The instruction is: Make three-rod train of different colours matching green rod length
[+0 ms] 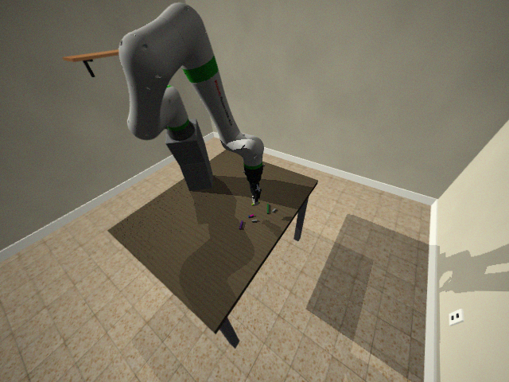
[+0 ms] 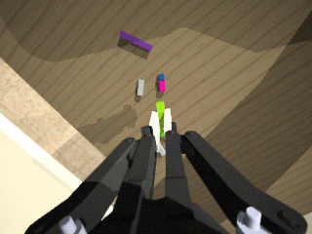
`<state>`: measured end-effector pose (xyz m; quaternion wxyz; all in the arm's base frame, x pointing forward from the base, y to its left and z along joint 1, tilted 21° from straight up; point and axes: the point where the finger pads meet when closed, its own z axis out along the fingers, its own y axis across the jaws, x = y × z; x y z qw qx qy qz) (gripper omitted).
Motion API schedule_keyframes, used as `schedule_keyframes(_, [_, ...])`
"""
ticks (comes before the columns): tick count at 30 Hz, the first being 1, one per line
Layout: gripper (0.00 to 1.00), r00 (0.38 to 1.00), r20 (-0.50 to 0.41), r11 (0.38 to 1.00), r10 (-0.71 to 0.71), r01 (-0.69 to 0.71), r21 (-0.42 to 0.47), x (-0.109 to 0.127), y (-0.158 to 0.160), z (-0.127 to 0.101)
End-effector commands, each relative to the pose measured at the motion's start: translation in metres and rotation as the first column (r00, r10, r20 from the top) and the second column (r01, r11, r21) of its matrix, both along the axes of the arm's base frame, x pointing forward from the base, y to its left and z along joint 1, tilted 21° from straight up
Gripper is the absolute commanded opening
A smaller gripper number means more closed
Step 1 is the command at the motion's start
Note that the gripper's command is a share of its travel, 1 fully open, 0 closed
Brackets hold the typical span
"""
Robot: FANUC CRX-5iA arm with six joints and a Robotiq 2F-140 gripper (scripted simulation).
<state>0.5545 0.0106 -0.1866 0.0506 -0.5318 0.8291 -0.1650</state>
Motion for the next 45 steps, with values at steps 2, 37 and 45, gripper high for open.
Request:
schedule_keyframes(2, [0.03,0.999,0.022,0.999,-0.035,0.035,-0.006,0.001,0.008,-0.002])
schedule_keyframes(37, [0.03,0.999,0.022,0.999,-0.035,0.035,-0.006,0.018,-0.007,-0.062])
schedule_keyframes(45, [0.03,0.999,0.022,0.999,-0.035,0.035,-0.006,0.024,-0.013,-0.083])
